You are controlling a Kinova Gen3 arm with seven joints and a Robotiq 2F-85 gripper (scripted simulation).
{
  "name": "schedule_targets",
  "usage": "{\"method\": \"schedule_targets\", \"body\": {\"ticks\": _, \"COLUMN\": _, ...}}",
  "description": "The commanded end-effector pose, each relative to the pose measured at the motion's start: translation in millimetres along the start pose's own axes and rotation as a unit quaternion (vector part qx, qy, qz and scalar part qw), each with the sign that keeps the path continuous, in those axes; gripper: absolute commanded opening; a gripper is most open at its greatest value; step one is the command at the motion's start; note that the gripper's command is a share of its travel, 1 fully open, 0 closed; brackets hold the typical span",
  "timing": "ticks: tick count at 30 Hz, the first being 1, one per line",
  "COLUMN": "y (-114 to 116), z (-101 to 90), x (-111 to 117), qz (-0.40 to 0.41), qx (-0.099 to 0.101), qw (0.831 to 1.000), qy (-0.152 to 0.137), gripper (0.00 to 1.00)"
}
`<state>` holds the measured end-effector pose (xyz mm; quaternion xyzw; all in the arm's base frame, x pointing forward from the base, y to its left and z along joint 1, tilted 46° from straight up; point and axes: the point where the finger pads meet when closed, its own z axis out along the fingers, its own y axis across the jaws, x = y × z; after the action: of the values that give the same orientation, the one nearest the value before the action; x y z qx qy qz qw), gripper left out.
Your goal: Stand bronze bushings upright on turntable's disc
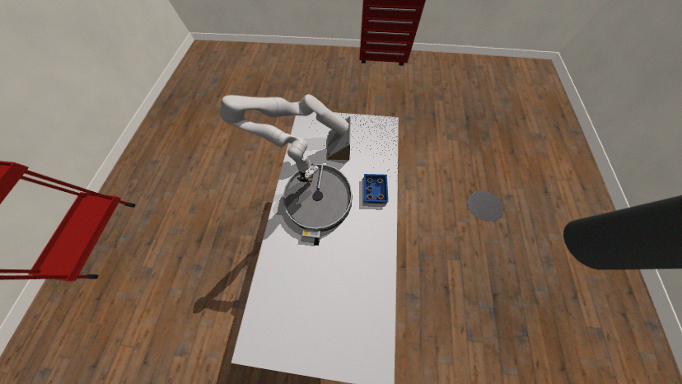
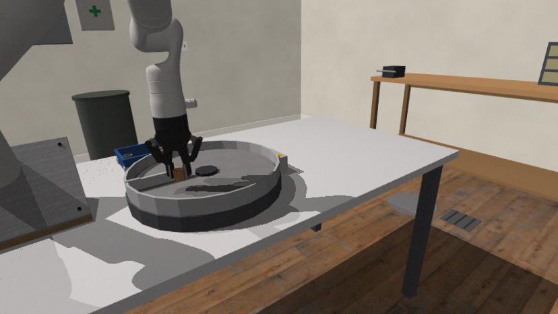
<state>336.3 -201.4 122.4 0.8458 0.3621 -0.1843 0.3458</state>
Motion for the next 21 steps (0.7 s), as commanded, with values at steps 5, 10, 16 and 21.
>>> {"method": "schedule_targets", "body": {"ticks": 5, "y": -1.4, "z": 9.2, "x": -0.6, "qz": -0.001, "qx": 0.002, "qw": 1.000, "qy": -0.002, "gripper": 0.00}}
{"method": "schedule_targets", "body": {"ticks": 10, "y": -1.5, "z": 16.8, "x": -0.6, "qz": -0.001, "qx": 0.002, "qw": 1.000, "qy": -0.002, "gripper": 0.00}}
{"method": "schedule_targets", "body": {"ticks": 16, "y": -1.5, "z": 20.4, "x": -0.6, "qz": -0.001, "qx": 0.002, "qw": 1.000, "qy": -0.002, "gripper": 0.00}}
{"method": "schedule_targets", "body": {"ticks": 21, "y": -1.5, "z": 20.4, "x": -0.6, "qz": -0.001, "qx": 0.002, "qw": 1.000, "qy": -0.002, "gripper": 0.00}}
